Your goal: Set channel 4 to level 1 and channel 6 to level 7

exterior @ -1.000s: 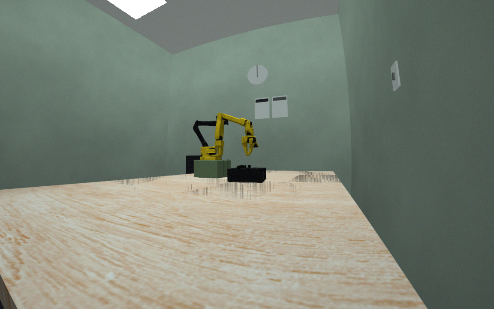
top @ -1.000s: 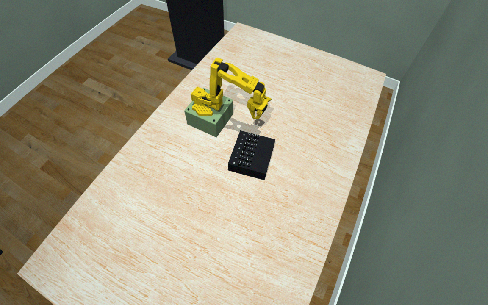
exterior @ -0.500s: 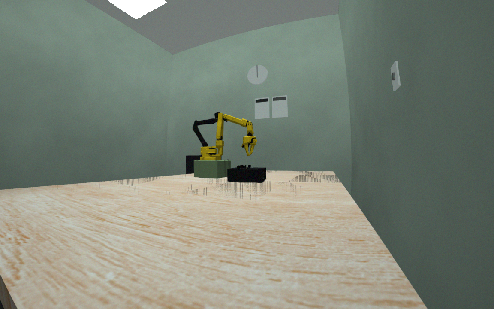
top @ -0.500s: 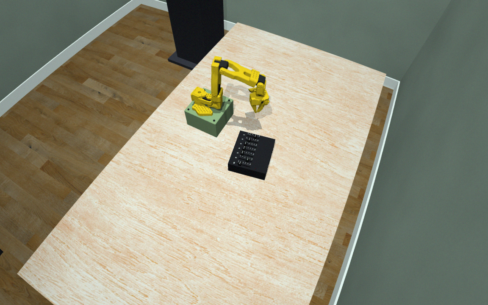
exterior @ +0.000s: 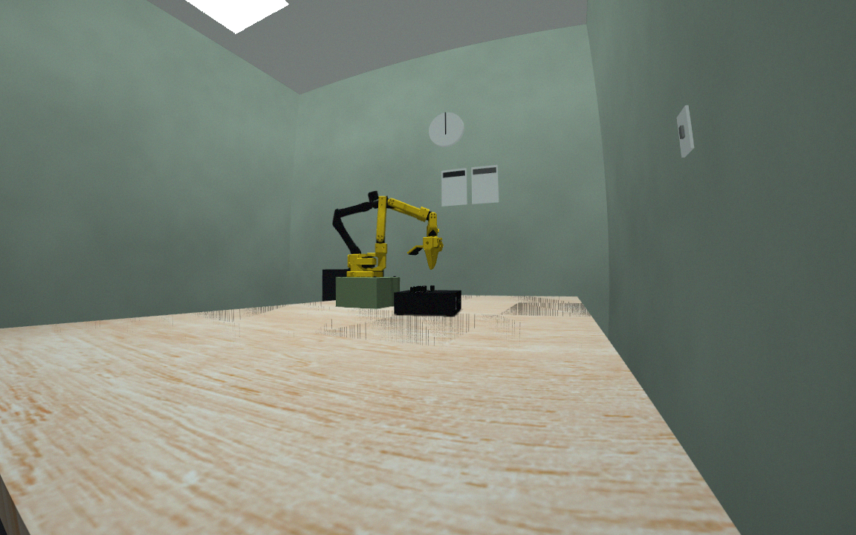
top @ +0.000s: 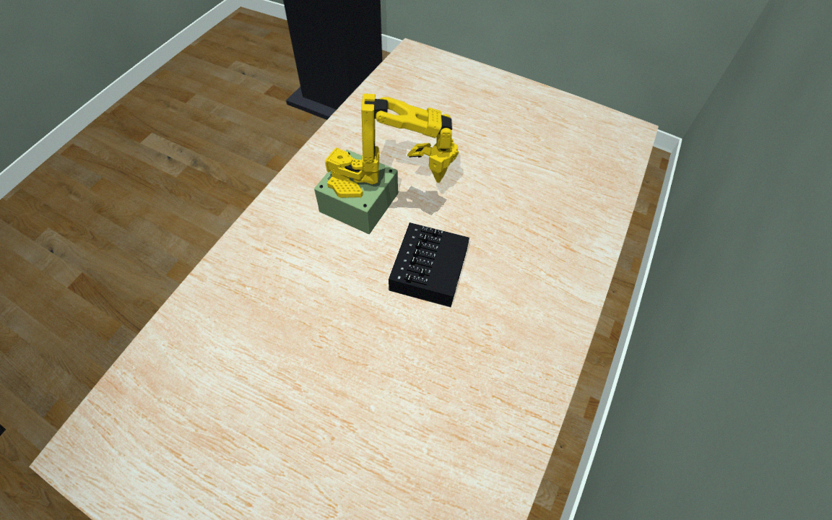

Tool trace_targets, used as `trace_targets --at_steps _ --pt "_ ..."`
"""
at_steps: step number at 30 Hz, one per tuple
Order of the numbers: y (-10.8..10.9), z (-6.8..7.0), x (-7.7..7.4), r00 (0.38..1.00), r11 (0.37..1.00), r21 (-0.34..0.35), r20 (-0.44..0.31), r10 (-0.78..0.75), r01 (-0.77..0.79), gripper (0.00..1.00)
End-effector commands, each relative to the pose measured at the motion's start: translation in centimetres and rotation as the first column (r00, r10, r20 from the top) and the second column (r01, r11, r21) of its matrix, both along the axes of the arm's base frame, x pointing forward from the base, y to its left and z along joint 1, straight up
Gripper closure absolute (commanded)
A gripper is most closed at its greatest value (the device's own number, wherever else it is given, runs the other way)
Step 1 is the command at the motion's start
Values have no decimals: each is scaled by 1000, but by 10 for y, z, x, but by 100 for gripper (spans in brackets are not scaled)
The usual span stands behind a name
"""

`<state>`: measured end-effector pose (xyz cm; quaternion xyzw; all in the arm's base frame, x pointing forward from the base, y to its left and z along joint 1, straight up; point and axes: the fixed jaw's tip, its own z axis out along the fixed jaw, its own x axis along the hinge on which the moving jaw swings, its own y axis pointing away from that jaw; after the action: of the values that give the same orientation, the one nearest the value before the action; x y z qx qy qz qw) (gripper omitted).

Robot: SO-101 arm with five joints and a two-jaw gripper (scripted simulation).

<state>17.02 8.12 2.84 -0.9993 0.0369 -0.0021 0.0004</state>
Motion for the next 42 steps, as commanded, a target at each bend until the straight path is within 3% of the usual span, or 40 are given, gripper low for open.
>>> trace_targets --at_steps 1,5,9,11,21,26,28,35,42 --pt "7 2 -7 975 975 -1 -5 222 -222 100" --pt "16 2 -11 905 905 -1 -5 426 -426 100" --pt "24 2 -15 798 798 -1 -6 603 -603 100" --pt "24 2 -15 798 798 -1 -6 603 -603 100" --pt "42 3 -27 433 433 0 -6 901 -901 100" --pt "50 3 -34 235 235 1 -6 972 -972 100" --pt "50 3 -34 235 235 1 -6 972 -972 100" --pt "59 4 -42 -23 -23 1 -6 1000 -1000 100" --pt "66 4 -50 -240 -240 2 -6 971 -971 100"
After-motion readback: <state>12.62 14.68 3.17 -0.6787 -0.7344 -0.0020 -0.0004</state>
